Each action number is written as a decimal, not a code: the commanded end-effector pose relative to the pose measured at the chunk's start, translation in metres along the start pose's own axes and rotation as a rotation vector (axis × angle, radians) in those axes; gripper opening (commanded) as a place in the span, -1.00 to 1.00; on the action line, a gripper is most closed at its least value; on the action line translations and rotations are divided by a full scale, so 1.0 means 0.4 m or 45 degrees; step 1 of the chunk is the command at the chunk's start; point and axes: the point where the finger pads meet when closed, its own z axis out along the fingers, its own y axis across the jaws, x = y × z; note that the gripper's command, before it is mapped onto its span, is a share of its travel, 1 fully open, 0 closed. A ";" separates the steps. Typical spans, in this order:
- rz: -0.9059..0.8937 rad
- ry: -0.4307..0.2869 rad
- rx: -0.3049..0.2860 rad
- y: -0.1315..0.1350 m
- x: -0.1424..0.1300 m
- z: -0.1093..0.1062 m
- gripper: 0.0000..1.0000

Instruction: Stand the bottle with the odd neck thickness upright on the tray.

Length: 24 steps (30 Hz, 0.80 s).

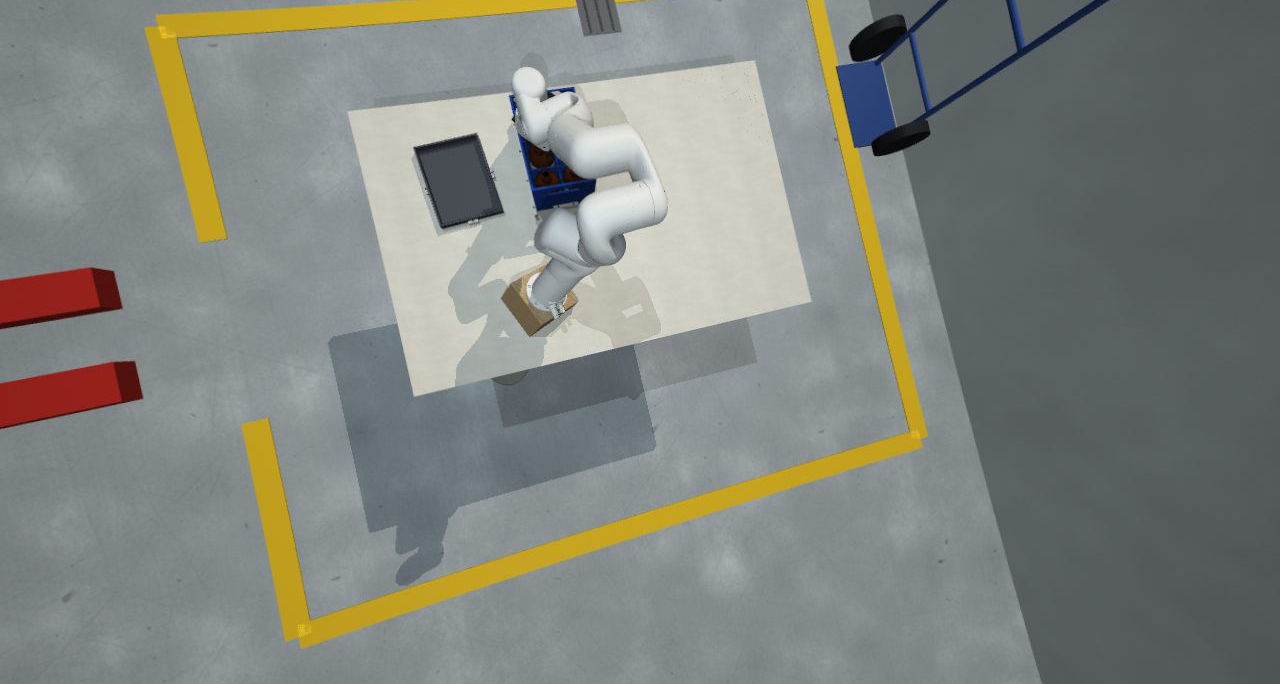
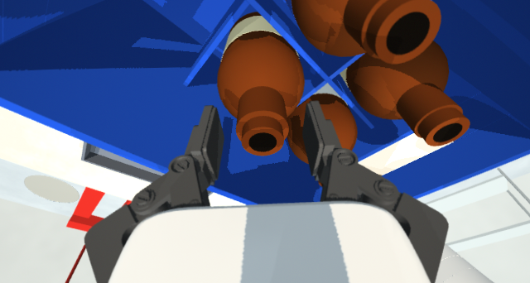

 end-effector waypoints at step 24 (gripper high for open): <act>0.000 0.004 0.004 -0.002 0.002 -0.145 0.30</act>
